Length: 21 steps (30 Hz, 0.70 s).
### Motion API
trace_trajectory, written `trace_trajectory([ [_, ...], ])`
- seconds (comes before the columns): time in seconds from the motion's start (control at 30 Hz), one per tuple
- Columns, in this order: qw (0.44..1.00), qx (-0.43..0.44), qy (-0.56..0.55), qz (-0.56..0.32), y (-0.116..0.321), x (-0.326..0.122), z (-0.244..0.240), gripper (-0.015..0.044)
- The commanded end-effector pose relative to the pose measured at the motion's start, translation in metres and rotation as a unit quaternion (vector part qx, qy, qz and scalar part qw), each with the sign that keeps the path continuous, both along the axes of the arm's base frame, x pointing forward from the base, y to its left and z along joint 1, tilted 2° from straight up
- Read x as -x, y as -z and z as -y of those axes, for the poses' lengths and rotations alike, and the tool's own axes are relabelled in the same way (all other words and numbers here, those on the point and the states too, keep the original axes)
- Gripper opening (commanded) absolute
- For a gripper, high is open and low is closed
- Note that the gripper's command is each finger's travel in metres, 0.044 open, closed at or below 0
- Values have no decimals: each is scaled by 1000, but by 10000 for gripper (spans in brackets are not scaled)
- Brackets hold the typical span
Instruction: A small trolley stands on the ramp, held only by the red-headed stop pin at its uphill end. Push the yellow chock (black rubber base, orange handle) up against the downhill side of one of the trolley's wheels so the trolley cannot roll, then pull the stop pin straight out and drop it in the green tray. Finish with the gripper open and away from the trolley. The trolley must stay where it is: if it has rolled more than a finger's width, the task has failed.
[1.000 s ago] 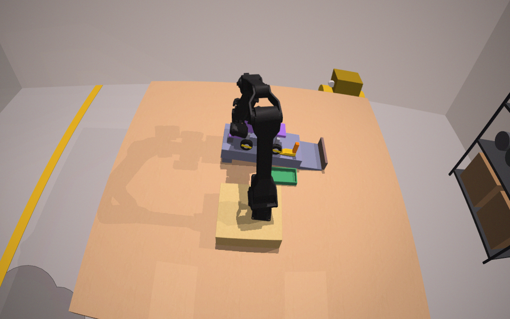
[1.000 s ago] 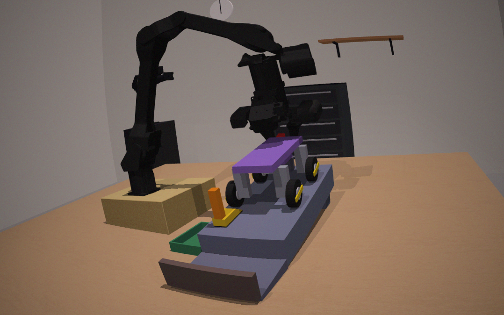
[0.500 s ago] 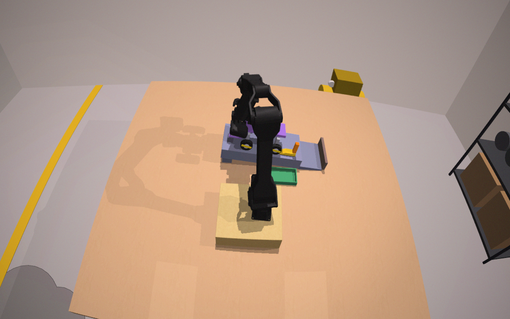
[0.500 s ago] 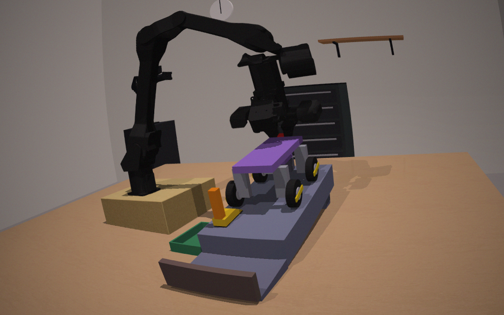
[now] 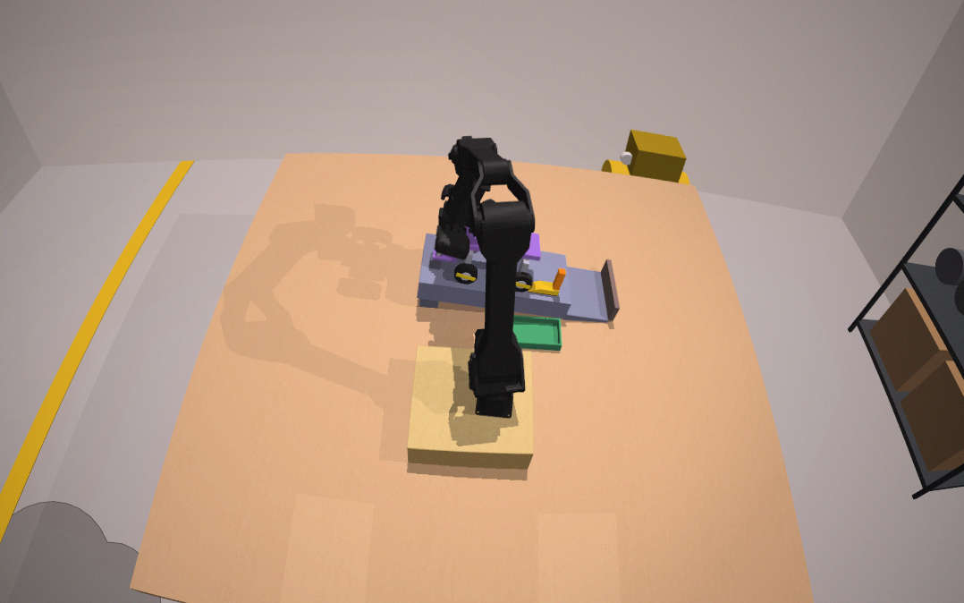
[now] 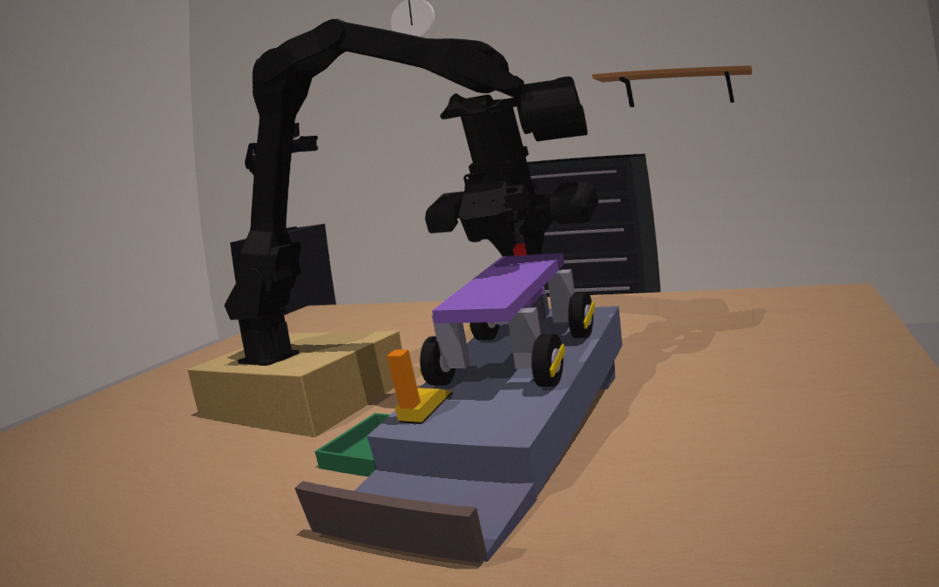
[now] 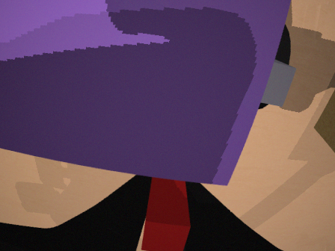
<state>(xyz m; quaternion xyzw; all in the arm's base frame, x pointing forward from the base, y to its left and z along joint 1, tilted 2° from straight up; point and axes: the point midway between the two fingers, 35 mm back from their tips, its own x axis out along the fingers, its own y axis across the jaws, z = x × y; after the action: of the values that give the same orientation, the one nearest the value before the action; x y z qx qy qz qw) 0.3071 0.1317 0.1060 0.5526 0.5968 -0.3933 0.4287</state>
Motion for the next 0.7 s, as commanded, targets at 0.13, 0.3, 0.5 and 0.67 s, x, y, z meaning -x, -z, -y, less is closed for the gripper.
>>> trace_trajectory([
  [0.13,1000,-1,0,2,-8,0,1,0],
  [0.3,1000,-1,0,2,-11,0,2,0],
  [0.5,1000,-1,0,2,-16,0,4,0],
  [0.67,1000,-1,0,2,-19,0,5,0],
])
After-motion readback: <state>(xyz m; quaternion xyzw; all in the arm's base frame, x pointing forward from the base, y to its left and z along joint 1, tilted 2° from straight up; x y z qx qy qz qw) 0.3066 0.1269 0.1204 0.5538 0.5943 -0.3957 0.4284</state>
